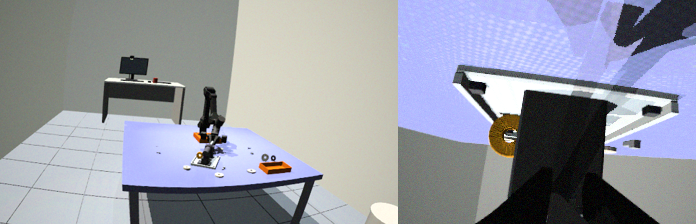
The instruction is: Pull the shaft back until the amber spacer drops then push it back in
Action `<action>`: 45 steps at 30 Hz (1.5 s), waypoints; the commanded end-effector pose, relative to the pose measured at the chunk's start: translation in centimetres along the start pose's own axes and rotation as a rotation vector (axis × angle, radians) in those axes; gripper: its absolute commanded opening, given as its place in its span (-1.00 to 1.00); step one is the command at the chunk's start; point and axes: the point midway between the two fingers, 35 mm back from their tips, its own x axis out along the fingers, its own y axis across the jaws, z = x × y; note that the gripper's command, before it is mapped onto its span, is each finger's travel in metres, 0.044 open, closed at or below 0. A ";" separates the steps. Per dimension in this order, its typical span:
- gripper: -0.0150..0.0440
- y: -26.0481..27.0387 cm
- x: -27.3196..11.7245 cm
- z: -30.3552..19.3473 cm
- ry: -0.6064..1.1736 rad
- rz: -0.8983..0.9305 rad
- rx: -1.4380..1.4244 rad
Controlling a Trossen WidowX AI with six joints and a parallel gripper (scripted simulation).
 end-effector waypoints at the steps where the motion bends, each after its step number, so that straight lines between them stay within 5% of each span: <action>1: -0.49 0.1 0.2 -0.2 0.003 0.003 0.000; 45: -0.49 0.1 0.8 -0.6 0.004 0.004 0.000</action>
